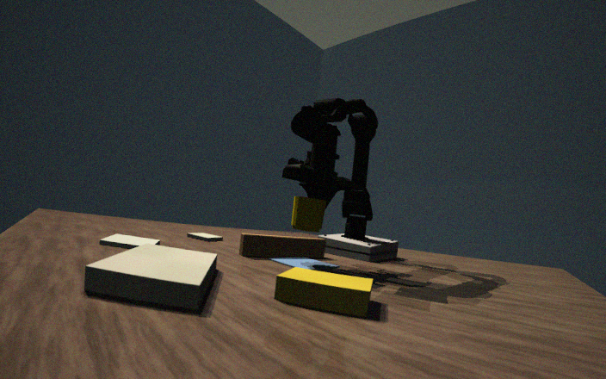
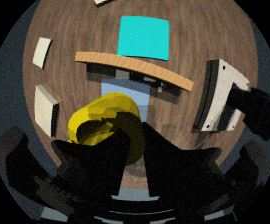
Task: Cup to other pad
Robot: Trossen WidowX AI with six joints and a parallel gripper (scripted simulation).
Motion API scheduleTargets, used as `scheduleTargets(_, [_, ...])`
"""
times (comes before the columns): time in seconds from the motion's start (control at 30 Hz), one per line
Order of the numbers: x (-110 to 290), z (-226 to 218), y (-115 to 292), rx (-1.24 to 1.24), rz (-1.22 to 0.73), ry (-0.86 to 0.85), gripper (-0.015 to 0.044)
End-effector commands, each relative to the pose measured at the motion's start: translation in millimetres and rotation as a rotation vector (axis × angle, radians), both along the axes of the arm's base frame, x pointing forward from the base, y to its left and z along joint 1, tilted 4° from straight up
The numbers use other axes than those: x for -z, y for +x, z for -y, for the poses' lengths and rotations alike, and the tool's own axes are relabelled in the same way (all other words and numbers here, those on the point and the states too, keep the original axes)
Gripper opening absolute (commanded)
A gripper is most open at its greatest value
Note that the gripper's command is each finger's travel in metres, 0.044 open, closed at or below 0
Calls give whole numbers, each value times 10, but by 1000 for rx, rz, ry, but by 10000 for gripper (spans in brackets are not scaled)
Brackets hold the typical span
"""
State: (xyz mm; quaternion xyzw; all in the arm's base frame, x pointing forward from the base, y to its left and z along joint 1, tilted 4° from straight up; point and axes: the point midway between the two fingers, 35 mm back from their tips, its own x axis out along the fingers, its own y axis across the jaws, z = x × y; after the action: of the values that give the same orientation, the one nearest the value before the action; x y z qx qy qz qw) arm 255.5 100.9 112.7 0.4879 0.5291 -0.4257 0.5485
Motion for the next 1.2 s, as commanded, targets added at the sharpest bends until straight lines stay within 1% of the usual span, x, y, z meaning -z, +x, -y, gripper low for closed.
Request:
scheduleTargets(0.0, [1,83,1,1,1,3,0])
scheduleTargets(1.17, [22,736,-16,-1,0,-1,0])
